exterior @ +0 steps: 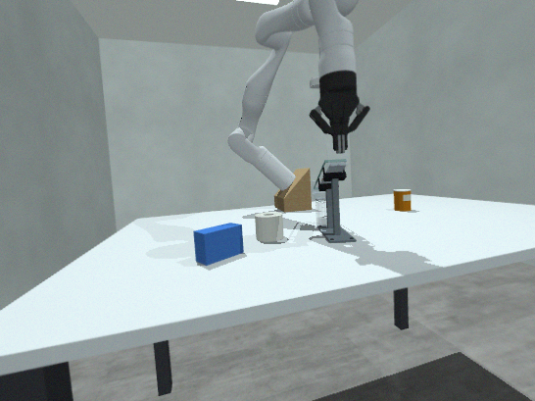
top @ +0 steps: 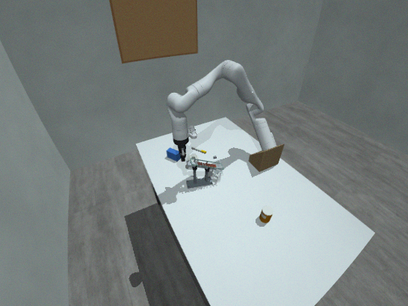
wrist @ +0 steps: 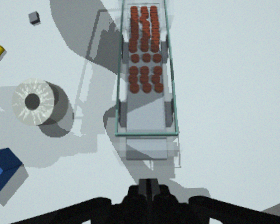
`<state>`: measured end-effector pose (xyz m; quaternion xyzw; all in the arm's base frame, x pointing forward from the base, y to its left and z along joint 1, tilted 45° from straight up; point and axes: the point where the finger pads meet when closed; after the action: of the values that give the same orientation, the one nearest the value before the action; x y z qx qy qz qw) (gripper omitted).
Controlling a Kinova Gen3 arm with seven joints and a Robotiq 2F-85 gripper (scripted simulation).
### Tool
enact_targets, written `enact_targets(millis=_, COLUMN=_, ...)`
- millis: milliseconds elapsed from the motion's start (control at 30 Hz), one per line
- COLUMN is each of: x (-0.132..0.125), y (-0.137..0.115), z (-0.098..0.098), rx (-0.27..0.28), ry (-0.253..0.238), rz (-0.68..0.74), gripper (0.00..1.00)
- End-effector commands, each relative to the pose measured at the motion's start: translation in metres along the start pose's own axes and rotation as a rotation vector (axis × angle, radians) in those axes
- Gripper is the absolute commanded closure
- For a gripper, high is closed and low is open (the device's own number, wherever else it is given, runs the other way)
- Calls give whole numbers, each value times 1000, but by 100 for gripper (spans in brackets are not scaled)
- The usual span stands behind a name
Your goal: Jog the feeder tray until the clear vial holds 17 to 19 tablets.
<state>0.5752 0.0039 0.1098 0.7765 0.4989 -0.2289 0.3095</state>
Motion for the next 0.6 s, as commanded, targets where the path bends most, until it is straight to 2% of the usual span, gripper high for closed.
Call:
enact_targets(millis=0, x=0, y=6, z=1, rx=-2, ry=1, rz=4, gripper=100)
enact_targets(millis=367, x=0, y=6, z=1, rx=-2, ry=1, rz=4, gripper=100)
enact_targets(millis=567, x=-3, y=-13, z=9, rx=-2, ry=1, rz=4, gripper=100)
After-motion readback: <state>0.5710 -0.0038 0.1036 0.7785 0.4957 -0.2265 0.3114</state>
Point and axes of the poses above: the point where the finger pads meet when closed, its own z axis out along the fingers, its own x axis across the jaws, y = z × x, and after that the axes turned 8 degrees about z, right-handed
